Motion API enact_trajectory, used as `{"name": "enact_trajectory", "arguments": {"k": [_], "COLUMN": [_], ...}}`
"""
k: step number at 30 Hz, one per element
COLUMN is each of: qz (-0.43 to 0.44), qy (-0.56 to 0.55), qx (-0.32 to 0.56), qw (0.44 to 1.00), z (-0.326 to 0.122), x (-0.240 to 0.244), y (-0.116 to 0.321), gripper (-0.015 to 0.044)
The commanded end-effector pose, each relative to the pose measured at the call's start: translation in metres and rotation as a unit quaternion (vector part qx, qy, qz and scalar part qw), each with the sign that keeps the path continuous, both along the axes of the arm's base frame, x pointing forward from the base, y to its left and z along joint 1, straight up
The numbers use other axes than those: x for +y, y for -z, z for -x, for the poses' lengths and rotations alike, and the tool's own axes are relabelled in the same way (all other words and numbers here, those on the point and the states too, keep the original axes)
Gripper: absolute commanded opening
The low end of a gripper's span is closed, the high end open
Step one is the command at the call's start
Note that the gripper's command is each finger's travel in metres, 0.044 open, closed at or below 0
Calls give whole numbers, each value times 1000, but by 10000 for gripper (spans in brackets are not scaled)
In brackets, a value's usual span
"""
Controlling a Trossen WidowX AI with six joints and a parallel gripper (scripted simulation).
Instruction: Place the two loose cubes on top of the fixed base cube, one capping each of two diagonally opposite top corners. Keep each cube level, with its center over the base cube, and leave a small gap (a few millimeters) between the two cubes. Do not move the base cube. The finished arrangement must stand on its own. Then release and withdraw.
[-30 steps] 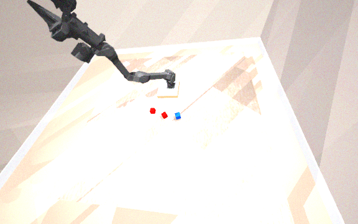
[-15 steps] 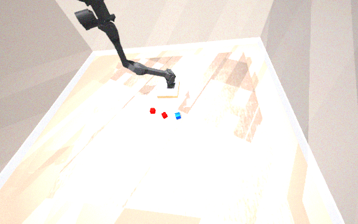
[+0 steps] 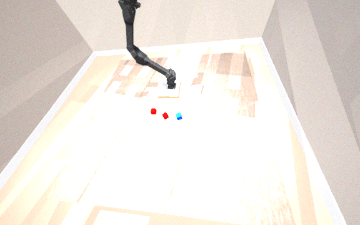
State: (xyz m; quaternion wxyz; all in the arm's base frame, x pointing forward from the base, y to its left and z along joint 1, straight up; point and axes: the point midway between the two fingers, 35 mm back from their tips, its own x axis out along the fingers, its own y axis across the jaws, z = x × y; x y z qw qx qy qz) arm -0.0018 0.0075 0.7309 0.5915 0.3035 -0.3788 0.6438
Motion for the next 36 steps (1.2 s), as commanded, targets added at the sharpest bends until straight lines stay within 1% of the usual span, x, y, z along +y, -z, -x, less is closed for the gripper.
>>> {"name": "enact_trajectory", "arguments": {"k": [1,5,9,14,19,23,27,31,36], "qz": [96,171,242,324,394,440,476,502,518], "qy": [33,63,95,135,175,205,234,259,286], "qx": [12,34,67,123,193,257,327,401,496], "qw": [995,983,963,928,882,835,782,721,636], "z": [5,-5,-24,-61,-107,-147,-187,-226,-268], "x": [70,121,167,212,243,255,257,248,225], "y": [21,45,74,117,164,206,249,293,349], "gripper": [265,265,265,265,265,265,265,265,265]}}
